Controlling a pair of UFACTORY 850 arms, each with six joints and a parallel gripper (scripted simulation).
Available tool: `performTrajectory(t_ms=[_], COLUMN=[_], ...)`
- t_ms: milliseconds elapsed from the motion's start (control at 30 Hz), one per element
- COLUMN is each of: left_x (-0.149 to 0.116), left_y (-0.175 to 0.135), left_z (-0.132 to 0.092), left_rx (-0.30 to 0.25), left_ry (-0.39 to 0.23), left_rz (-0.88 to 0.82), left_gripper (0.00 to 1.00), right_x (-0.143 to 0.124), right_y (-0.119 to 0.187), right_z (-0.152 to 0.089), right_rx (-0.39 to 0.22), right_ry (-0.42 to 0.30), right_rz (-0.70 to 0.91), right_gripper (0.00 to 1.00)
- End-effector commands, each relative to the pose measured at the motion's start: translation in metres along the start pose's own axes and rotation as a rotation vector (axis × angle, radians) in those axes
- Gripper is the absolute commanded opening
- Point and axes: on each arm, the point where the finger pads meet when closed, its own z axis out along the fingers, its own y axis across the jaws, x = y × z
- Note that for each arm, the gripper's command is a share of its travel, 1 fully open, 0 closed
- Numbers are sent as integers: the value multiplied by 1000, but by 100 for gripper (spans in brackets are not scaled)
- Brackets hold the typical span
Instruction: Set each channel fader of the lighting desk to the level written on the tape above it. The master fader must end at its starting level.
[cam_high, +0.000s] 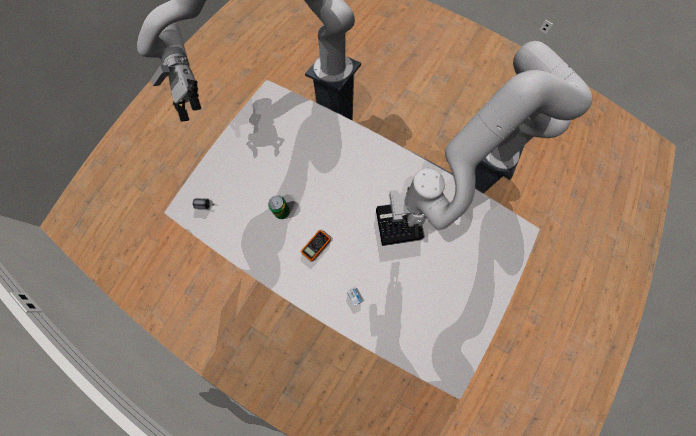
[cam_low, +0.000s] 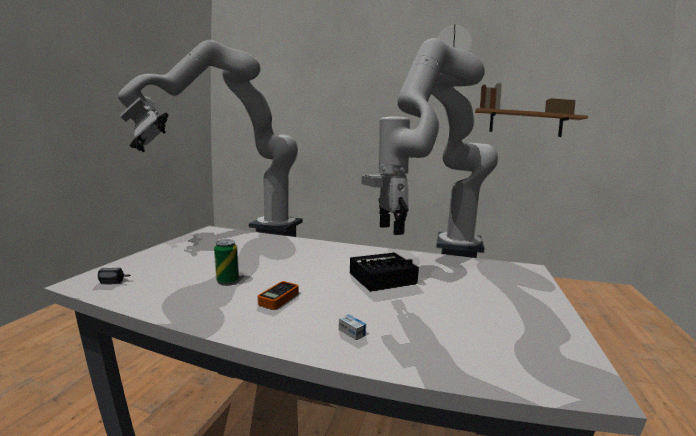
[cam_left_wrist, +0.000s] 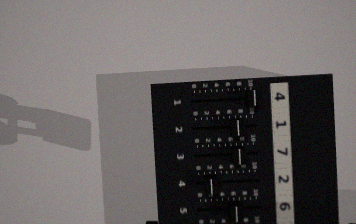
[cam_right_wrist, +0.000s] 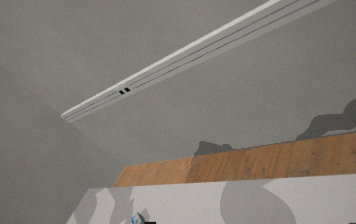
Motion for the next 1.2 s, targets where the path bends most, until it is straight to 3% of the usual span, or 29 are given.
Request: performTrajectory(t_ms=[0, 167, 233, 267, 733, 800, 833, 1167], left_x=[-1, -2, -2, -3, -7, -7, -7, -10], left_y=[-3, -5, -5, -5, -10, -10, -11, -15], left_z=[3, 7, 7, 8, 18, 18, 20, 27], left_rx=[-11, -9, -9, -8, -4, -4, -4, -2], left_ry=[9, 8, 8, 8, 5, 5, 5, 2], left_rz=[157, 289, 289, 325, 689, 689, 733, 993], left_gripper=[100, 100, 100, 100, 100, 100, 100, 100], right_x=[-15, -30, -30, -40, -98, -98, -113, -166], right_y=[14, 23, 23, 28, 37, 37, 36, 27], right_z=[-67, -116, -116, -144, -270, -270, -297, -379], right_rx=[-79, -151, -151, -187, -421, -421, -460, -654], right_ry=[-48, -72, -72, -82, -117, -117, -119, -111], right_rz=[96, 179, 179, 219, 484, 484, 528, 748], right_gripper=[100, 100, 100, 100, 100, 100, 100, 100])
